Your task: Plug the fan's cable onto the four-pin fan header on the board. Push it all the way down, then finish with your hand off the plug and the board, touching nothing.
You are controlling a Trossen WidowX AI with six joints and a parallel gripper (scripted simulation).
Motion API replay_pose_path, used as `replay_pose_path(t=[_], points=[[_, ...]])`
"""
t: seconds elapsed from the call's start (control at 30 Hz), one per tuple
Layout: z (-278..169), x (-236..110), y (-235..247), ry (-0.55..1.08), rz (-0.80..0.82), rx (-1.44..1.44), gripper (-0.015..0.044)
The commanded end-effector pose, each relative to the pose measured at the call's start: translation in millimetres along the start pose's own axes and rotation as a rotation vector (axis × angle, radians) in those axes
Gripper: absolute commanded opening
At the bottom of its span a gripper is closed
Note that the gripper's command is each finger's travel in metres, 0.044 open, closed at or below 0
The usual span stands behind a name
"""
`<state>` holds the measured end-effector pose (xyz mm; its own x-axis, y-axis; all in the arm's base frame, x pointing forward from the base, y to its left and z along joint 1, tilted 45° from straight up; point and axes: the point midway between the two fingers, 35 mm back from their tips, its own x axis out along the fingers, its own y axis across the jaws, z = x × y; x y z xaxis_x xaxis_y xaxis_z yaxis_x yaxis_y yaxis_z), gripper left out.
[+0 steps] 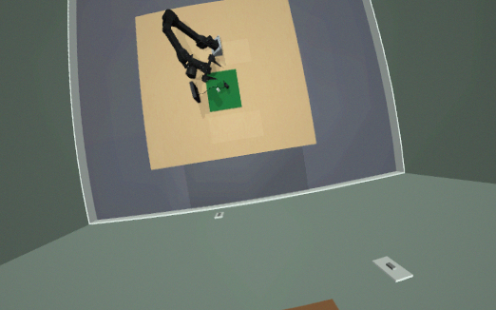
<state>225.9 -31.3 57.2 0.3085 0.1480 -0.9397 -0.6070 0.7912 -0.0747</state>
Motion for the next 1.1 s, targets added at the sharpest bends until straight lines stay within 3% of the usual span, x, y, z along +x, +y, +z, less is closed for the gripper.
replay_pose_path(t=[0.0,0.53,1.07], points=[[0.6,1.1,0.9,0.089,0.014,0.035,0.0440],[6.8,-1.5,5.7,0.430,-0.027,0.104,0.0440],[26.2,-12.1,5.4,0.711,-0.220,0.083,0.0440]])
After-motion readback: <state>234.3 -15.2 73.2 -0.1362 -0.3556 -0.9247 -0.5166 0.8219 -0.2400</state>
